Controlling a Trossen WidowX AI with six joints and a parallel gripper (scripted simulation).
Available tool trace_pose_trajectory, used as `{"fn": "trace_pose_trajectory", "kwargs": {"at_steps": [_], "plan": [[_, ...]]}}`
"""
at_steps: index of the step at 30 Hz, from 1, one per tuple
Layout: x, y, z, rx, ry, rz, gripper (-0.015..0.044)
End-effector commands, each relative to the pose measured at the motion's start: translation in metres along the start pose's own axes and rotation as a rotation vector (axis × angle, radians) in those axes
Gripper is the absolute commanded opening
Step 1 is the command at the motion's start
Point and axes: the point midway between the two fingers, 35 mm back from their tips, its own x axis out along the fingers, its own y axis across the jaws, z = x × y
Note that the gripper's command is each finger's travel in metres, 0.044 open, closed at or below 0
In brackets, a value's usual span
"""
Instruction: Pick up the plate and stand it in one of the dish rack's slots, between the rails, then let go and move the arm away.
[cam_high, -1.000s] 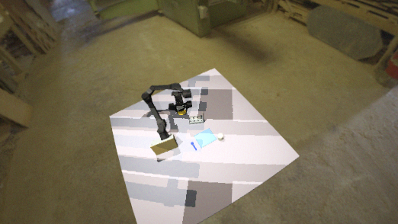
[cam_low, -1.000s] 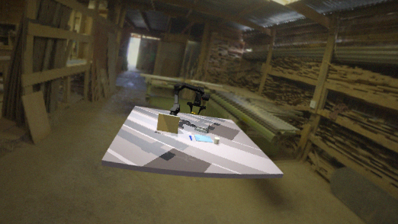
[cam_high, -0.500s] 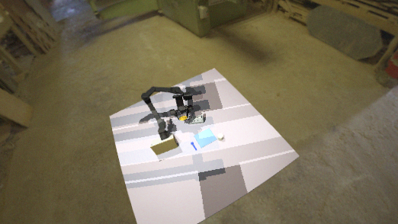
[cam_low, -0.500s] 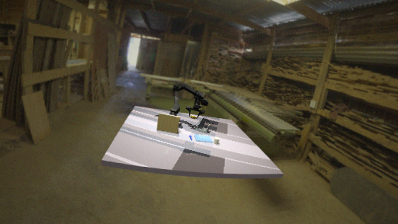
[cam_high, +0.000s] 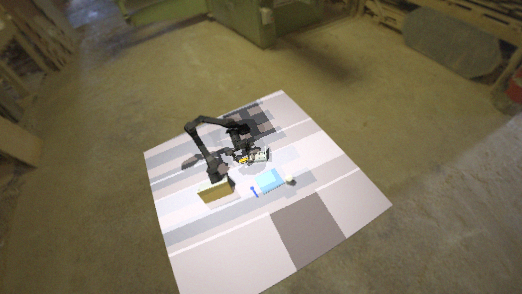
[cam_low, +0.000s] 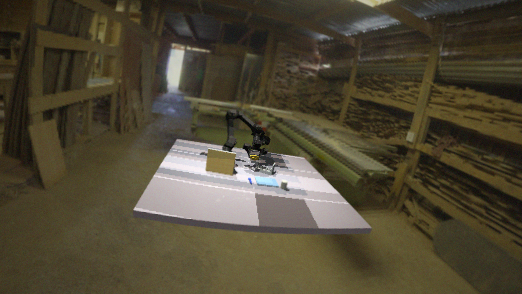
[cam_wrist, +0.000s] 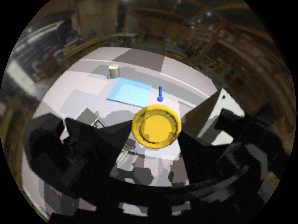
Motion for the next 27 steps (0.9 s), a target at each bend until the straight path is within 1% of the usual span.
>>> {"fn": "trace_pose_trajectory", "kwargs": {"at_steps": [1, 14, 27], "plan": [[0.006, 0.003, 0.000, -0.046, -0.088, 0.042, 0.0000], [0.017, 0.015, -0.006, -0.183, -0.318, 0.201, 0.0000], [0.016, 0.026, -0.021, -0.288, -0.501, 0.406, 0.0000]]}}
